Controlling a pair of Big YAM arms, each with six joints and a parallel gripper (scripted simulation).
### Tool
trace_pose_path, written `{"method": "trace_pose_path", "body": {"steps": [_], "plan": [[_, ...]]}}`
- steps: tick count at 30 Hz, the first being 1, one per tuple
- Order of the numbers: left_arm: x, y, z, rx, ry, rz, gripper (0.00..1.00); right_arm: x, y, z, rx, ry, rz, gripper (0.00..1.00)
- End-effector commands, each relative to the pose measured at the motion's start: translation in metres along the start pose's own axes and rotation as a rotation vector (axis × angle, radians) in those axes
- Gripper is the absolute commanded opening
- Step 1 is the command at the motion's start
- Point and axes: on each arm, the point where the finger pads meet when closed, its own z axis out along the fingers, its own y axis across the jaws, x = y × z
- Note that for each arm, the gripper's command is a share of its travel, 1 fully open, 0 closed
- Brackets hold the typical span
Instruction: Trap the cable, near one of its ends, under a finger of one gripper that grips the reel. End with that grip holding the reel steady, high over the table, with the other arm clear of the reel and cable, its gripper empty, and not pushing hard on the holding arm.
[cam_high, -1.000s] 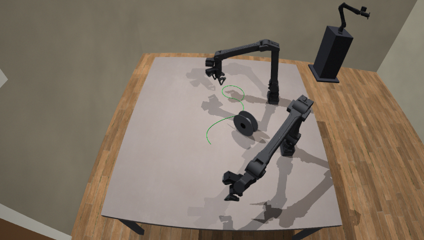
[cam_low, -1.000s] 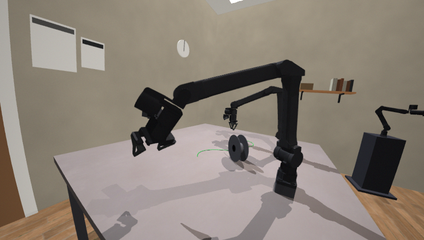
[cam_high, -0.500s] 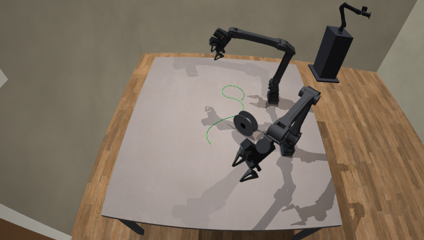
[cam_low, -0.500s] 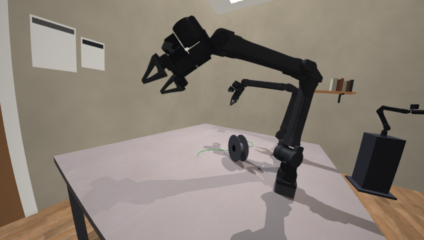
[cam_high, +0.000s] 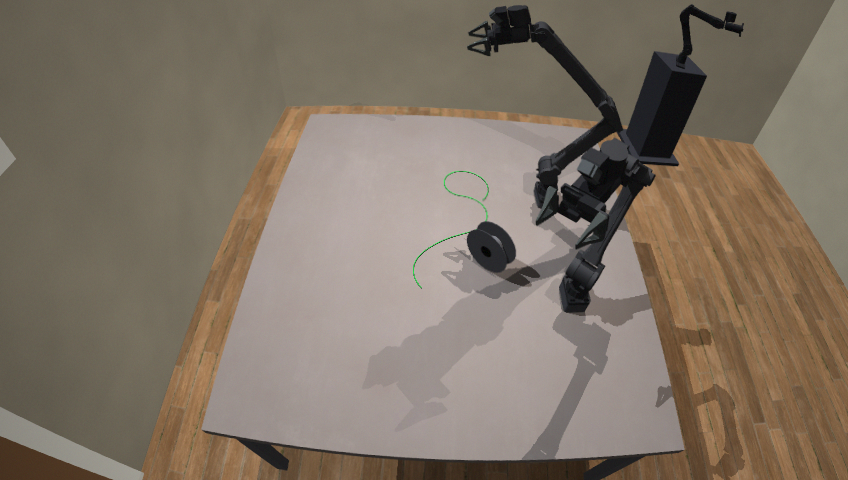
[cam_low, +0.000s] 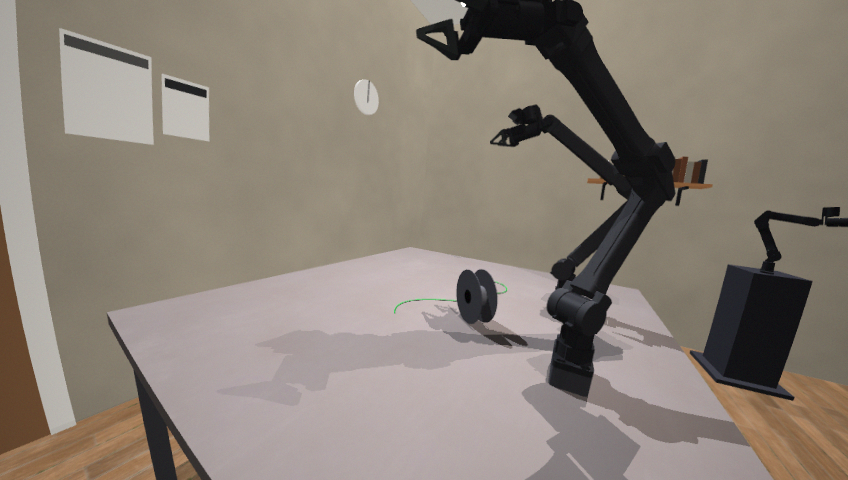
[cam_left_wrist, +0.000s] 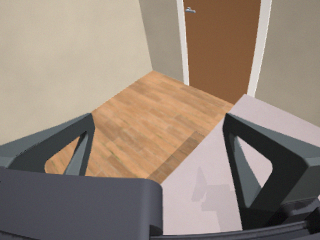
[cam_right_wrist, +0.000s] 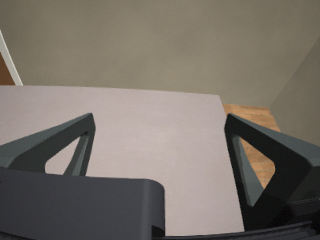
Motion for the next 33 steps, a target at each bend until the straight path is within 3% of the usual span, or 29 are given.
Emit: {"method": "trace_pose_path", "body": {"steps": [1, 4, 7, 8, 16, 21, 33], "plan": [[-0.082, 0.012, -0.070, -0.036, -0.075, -0.096, 1.00, -0.087, -0.014, -0.068, 0.032, -0.117, 0.092, 1.00], [-0.120, 0.019, -0.128, -0.061, -0.125, -0.135, 1.00, -0.131, -0.021, -0.134, 0.041, -0.196, 0.128, 1.00], [-0.157, 0.025, -0.186, -0.074, -0.154, -0.159, 1.00, -0.139, -0.022, -0.161, 0.045, -0.242, 0.149, 1.00], [-0.158, 0.025, -0.191, -0.077, -0.159, -0.163, 1.00, -0.140, -0.022, -0.166, 0.046, -0.251, 0.153, 1.00], [-0.152, 0.025, -0.187, -0.075, -0.143, -0.171, 1.00, -0.132, -0.021, -0.156, 0.040, -0.225, 0.160, 1.00], [-0.157, 0.033, -0.194, -0.105, -0.161, -0.170, 1.00, -0.142, -0.017, -0.174, 0.028, -0.264, 0.152, 1.00], [-0.151, 0.080, -0.219, -0.309, -0.168, -0.182, 1.00, -0.145, -0.006, -0.186, -0.017, -0.286, 0.146, 1.00]]}}
